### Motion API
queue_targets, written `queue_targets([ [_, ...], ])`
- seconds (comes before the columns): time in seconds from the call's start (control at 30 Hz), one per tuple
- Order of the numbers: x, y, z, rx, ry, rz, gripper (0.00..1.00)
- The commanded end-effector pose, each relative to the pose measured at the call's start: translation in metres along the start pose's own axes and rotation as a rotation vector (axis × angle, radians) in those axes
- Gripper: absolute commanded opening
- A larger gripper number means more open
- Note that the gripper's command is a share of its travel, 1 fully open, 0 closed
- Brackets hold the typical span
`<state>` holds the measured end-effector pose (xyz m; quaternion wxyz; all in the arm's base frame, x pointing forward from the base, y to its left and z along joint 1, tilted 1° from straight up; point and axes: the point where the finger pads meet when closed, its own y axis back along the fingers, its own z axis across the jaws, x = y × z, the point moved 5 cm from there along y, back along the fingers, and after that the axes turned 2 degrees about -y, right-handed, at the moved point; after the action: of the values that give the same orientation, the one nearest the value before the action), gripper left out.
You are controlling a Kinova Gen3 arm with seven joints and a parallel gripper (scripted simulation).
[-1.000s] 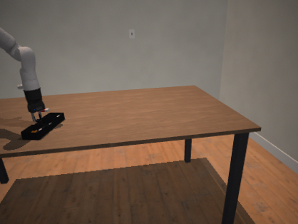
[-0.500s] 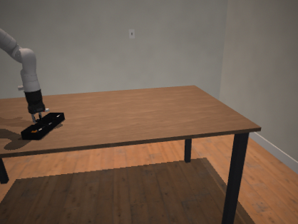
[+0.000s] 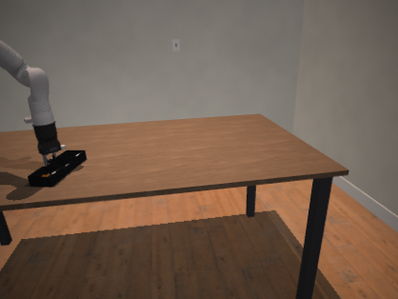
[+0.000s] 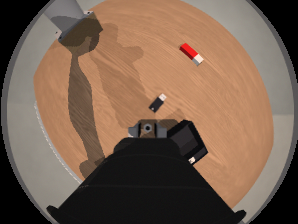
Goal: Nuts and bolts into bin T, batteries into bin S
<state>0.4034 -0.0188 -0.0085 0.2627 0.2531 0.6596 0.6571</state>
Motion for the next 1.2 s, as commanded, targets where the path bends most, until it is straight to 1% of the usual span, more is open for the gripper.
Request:
queue_targets([
  [0.0, 0.0010, -0.0009, 0.0007, 0.000, 0.002, 0.002, 0.64],
  [0.27, 0.0005, -0.0009, 0.0008, 0.000, 0.002, 0.002, 0.64],
  [0.3, 0.0005, -0.0009, 0.0008, 0.000, 0.002, 0.002, 0.34],
  [1.17, 0.0005, -0.0009, 0.0007, 0.000, 0.002, 0.001, 0.34],
])
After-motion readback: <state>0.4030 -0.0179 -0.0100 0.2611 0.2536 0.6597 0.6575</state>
